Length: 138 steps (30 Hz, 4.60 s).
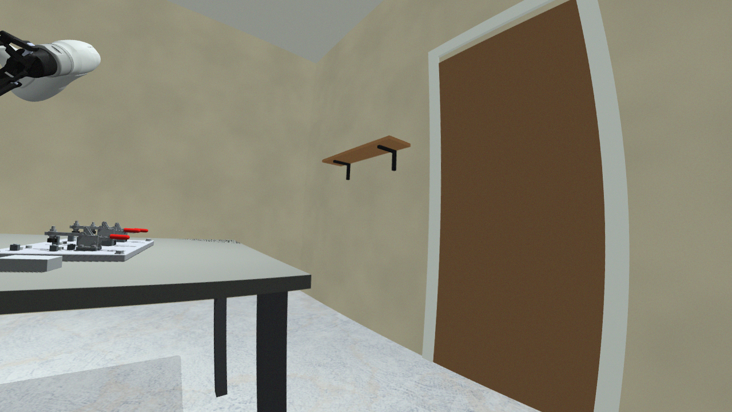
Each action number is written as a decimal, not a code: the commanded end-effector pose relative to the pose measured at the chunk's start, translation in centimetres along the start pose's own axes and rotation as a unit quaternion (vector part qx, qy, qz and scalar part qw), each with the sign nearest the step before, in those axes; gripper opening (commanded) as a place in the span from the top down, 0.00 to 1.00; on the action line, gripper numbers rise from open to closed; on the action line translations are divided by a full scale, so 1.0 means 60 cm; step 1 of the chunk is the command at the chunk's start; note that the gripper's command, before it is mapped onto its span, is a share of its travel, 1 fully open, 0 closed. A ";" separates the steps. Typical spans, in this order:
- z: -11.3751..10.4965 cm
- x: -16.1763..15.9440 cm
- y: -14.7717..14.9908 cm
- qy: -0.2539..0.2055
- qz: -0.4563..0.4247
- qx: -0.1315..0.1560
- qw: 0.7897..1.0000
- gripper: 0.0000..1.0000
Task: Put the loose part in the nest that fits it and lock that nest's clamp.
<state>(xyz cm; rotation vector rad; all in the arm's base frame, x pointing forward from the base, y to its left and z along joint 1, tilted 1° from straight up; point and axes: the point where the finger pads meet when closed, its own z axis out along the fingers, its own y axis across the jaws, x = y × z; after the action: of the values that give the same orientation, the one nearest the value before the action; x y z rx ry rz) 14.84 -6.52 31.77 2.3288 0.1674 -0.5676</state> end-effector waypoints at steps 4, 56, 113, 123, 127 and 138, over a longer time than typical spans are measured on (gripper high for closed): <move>0.000 0.000 0.000 0.000 0.000 0.000 1.000 0.00; 0.045 0.471 -0.052 0.188 0.188 0.379 0.887 0.00; 0.045 0.471 -0.052 0.188 0.188 0.379 0.887 0.38; 0.045 0.471 -0.052 0.188 0.188 0.379 0.887 0.38; 0.045 0.471 -0.052 0.188 0.188 0.379 0.887 0.38; 0.045 0.471 -0.052 0.188 0.188 0.379 0.887 0.38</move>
<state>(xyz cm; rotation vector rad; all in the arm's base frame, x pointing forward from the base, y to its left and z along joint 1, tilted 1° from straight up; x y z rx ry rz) 38.30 -7.27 15.54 3.1019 -0.3997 0.0541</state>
